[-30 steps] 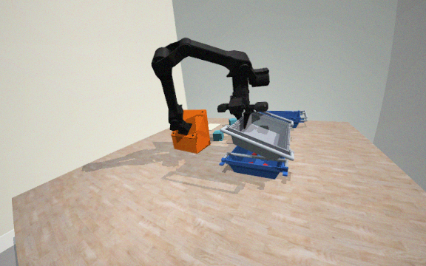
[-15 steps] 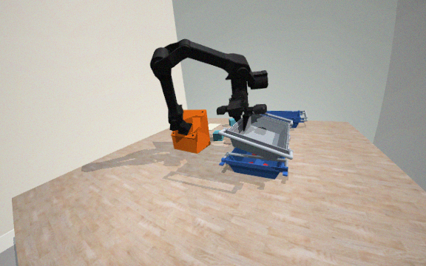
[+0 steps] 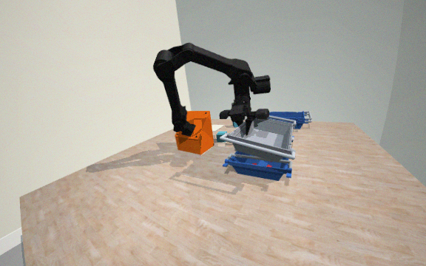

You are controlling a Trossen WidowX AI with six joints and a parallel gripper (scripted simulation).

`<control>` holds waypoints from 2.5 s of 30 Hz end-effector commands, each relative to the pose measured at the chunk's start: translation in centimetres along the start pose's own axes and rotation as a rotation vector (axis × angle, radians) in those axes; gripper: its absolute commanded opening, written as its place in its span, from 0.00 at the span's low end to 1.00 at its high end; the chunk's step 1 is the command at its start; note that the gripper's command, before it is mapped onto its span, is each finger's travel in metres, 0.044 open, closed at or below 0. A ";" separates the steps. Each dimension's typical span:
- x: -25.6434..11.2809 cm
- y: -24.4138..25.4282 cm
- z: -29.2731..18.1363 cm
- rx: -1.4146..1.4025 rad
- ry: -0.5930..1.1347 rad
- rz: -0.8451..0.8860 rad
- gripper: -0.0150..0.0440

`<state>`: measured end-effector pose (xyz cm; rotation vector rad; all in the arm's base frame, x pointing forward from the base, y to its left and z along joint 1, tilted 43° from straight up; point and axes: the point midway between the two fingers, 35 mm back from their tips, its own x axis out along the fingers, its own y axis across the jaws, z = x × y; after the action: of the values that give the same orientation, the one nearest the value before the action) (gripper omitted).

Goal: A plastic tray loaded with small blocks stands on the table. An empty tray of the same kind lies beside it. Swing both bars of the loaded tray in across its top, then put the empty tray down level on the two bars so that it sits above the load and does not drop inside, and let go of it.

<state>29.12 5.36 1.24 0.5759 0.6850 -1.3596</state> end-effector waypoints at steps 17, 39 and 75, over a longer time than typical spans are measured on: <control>1.8 -0.5 0.2 0.000 0.001 -0.015 0.25; 2.7 -0.7 0.2 0.000 0.000 -0.015 0.25; 2.6 -0.7 0.2 0.006 0.001 -0.012 1.00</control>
<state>28.68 3.35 -0.56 0.5780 0.6867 -1.3730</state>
